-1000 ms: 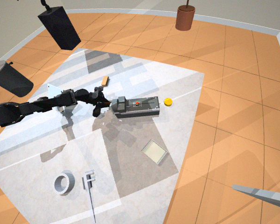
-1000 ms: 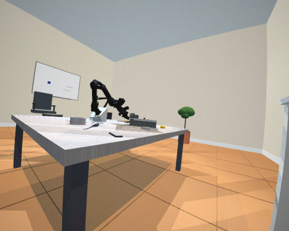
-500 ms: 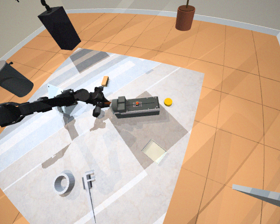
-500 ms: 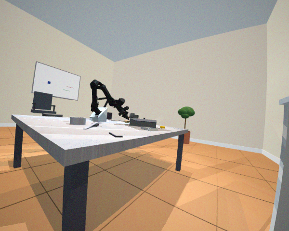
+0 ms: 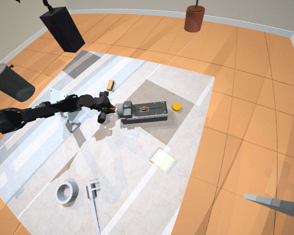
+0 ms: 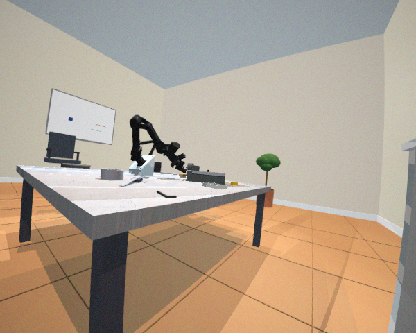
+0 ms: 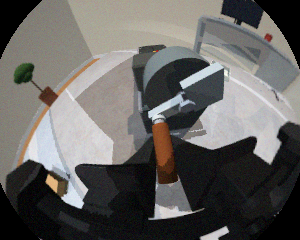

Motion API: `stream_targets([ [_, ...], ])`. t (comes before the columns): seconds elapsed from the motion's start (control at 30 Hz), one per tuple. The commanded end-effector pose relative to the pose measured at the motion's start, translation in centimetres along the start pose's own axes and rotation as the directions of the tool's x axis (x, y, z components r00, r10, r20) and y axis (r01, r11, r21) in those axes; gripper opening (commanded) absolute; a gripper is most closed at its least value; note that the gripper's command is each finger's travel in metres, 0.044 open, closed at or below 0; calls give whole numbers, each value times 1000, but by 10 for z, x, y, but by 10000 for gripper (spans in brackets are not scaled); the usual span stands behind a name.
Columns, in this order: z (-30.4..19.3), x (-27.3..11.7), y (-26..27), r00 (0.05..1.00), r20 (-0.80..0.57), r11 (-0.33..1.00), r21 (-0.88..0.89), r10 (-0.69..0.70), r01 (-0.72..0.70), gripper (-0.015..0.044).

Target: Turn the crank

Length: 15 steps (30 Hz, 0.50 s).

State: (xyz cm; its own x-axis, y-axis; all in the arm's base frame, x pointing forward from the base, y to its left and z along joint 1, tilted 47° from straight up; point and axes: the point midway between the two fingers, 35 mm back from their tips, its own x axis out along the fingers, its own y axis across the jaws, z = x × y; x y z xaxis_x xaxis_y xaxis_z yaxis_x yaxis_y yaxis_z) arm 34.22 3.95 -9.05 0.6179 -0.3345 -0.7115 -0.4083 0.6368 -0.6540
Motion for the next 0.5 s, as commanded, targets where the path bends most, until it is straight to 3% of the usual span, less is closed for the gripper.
stream_targets([
  [0.0, -4, 4, -4, 1000, -8, 1000, 7, -3, 3, 0],
  [0.47, -7, 7, -9, 1000, -8, 1000, 7, -3, 3, 0],
])
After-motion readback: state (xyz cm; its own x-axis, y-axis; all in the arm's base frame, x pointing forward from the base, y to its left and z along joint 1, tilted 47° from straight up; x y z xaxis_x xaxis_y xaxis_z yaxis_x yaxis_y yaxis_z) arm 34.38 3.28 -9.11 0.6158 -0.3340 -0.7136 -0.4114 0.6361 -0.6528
